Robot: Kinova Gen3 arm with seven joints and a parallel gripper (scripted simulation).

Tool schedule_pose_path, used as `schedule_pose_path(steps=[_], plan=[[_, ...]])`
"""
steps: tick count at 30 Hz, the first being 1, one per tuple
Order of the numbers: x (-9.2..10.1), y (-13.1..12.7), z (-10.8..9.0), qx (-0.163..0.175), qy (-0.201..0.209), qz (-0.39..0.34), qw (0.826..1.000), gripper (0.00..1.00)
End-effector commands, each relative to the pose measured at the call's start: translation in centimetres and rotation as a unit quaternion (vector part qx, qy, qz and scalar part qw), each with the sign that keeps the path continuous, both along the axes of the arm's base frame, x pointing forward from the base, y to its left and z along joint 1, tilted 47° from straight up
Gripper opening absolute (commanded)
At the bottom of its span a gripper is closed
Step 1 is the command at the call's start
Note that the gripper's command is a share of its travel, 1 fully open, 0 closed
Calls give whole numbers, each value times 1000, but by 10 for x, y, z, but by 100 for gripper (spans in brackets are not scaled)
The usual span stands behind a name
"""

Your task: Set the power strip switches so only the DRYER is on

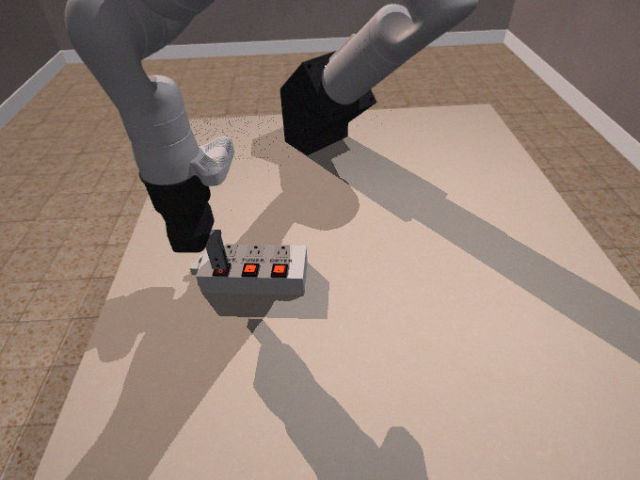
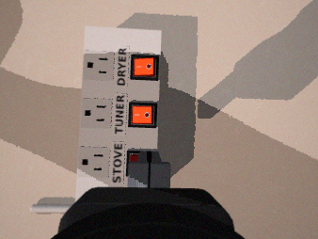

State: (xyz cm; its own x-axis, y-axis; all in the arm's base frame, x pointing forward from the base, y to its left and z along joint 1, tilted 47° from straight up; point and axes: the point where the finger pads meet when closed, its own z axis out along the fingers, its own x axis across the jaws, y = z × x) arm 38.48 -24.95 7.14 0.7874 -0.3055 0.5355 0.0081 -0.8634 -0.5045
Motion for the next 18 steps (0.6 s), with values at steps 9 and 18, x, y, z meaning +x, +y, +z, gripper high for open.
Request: schedule_pose_path(steps=[9, 18], plan=[[-14, -15, 17, -3, -2, -6, 1000, 0], [-14, -14, 16, -2, -1, -6, 1000, 0]])
